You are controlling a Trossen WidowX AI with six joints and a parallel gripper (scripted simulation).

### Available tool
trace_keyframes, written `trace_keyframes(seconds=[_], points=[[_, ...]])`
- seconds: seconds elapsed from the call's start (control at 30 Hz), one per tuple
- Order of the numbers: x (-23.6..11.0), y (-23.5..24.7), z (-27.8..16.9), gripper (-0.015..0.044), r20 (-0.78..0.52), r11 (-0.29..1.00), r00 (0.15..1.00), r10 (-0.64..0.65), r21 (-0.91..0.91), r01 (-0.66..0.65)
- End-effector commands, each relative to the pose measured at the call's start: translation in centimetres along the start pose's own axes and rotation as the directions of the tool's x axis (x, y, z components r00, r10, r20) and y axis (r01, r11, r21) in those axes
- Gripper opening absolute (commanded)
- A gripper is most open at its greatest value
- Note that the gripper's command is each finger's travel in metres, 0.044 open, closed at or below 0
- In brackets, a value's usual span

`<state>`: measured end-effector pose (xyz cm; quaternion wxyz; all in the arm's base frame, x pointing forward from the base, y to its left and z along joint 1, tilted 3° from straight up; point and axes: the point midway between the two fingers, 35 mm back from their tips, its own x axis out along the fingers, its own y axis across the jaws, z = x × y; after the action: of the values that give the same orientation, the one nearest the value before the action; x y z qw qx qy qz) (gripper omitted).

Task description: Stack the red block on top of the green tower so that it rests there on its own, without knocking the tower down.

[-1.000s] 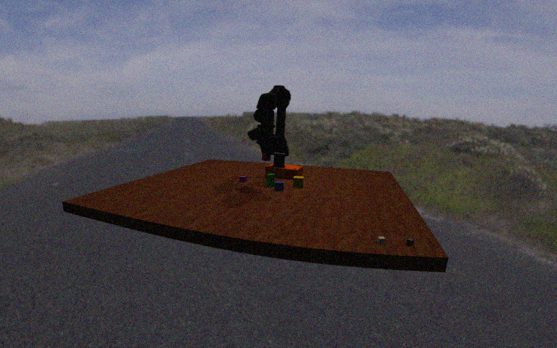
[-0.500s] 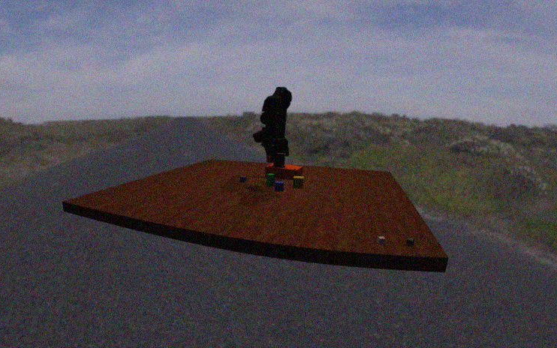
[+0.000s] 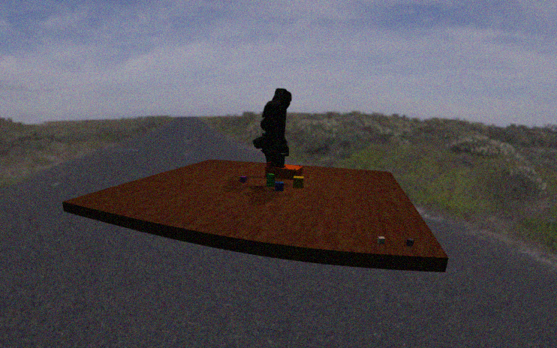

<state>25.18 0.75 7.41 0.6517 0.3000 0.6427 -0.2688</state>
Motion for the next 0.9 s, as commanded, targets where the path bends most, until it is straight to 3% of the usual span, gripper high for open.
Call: trace_keyframes(seconds=[0.0, 0.87], points=[[2.03, -0.40, -0.38, 0.0000, -0.021, 1.000, 1.000, -0.017, 0.005, 0.017], [2.76, -0.49, -0.42, 0.0000, -0.021, 1.000, 1.000, -0.017, 0.005, 0.017]])
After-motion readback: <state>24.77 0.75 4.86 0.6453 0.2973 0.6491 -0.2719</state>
